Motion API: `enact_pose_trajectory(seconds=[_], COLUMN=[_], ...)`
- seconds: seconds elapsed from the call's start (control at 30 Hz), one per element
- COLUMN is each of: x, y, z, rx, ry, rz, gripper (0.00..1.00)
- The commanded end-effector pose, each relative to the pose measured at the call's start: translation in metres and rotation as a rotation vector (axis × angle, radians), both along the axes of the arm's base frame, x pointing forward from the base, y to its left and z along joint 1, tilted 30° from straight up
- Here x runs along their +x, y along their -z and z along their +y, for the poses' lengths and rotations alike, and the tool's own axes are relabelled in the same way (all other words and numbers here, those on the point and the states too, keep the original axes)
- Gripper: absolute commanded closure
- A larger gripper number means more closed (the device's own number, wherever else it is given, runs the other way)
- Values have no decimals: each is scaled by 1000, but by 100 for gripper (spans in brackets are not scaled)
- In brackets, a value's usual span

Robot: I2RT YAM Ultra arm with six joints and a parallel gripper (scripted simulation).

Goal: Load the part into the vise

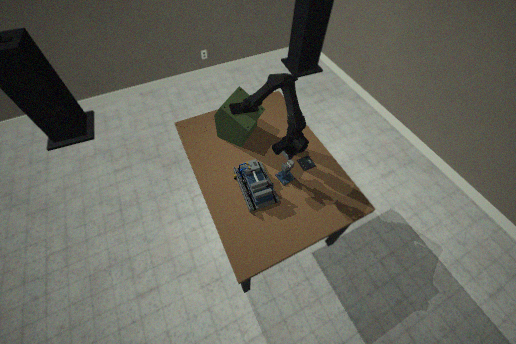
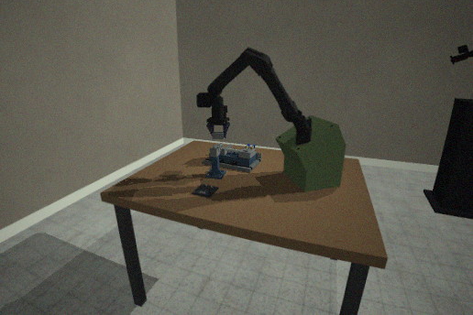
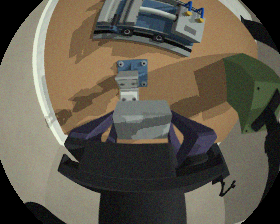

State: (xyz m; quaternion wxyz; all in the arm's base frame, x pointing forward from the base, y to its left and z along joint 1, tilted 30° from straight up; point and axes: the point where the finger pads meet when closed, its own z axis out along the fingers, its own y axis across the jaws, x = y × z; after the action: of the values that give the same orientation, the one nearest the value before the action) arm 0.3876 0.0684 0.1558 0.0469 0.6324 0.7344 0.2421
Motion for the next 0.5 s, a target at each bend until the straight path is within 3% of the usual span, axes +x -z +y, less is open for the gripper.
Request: enact_pose_trajectory(seconds=[0.0,0.47], x=[1,0], y=[-34,-38], z=[-9,-10], rx=[-1,-2], ry=[13,15], rz=[-66,-66], gripper=[100,100])
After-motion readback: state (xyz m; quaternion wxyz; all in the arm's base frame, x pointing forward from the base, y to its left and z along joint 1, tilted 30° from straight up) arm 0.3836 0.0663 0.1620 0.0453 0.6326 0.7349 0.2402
